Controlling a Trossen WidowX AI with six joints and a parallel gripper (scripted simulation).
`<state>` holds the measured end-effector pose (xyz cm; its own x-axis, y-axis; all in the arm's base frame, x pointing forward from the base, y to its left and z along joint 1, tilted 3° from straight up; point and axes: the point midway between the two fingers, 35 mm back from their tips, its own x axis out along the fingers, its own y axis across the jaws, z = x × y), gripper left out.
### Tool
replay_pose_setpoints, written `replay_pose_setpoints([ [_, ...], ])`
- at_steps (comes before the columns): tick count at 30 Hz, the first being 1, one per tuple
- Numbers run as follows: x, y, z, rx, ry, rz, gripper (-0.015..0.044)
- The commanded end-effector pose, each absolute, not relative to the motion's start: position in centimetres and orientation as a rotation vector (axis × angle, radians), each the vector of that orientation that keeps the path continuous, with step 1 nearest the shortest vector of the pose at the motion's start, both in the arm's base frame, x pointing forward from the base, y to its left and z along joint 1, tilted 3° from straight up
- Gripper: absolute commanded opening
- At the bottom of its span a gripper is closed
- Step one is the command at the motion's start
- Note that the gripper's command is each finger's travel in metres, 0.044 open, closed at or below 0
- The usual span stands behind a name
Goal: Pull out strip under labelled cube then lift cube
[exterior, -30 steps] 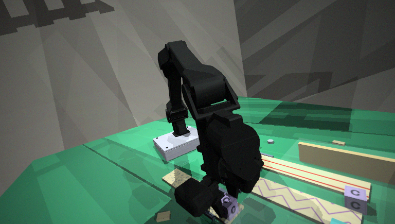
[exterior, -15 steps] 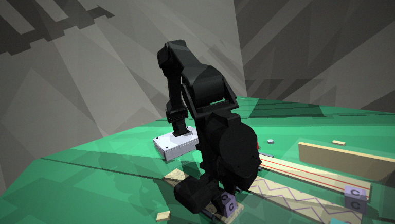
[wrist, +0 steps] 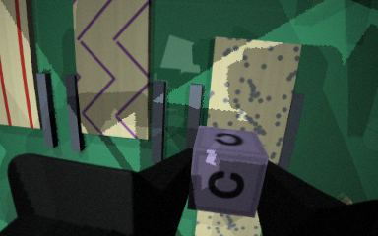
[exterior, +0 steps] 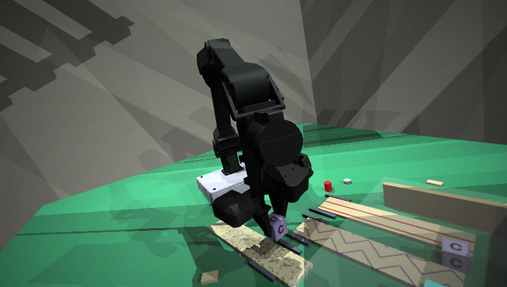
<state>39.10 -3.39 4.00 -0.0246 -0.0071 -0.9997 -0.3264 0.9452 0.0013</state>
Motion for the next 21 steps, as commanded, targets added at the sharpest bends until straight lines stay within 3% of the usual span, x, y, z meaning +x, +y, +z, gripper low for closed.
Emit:
replay_pose_setpoints([
  [1,38.4,-3.3,4.6,-0.26,1.575,0.259,0.0],
  [21,31.9,-2.7,4.8,-0.259,1.581,0.26,0.0],
])
